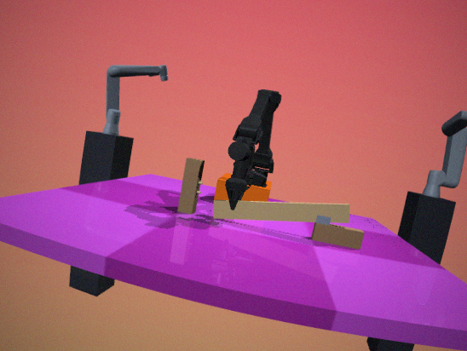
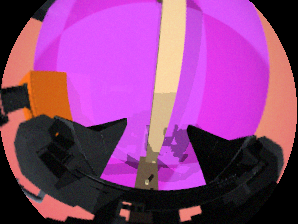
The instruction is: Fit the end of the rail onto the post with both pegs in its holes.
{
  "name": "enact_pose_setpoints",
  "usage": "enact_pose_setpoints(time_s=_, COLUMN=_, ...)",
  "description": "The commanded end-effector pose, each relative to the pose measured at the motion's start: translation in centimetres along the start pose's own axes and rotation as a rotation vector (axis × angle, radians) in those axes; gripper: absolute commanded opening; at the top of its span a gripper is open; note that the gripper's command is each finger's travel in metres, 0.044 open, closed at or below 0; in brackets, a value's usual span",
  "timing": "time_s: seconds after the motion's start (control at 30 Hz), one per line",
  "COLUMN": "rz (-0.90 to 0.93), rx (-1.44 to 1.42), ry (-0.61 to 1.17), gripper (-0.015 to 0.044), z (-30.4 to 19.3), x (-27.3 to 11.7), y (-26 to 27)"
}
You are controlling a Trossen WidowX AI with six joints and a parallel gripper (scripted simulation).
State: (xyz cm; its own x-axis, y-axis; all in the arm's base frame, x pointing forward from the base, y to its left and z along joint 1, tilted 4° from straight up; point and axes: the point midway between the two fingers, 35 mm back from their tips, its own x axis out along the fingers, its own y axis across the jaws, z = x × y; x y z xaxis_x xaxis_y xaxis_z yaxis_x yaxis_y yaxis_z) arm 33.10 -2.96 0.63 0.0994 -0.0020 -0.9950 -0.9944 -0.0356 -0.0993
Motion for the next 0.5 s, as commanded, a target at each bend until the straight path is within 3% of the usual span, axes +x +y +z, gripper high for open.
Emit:
enact_pose_setpoints(time_s=0.0, rz=0.006, rx=0.003, ry=-0.005, gripper=0.044, z=0.1, x=0.8, y=0.1)
enact_pose_setpoints(time_s=0.43, rz=0.006, rx=0.003, ry=-0.005, gripper=0.044, z=0.1, x=2.6, y=0.3)
enact_pose_setpoints(time_s=0.47, rz=0.006, rx=0.003, ry=-0.005, gripper=0.0414, z=0.1, x=2.6, y=0.3)
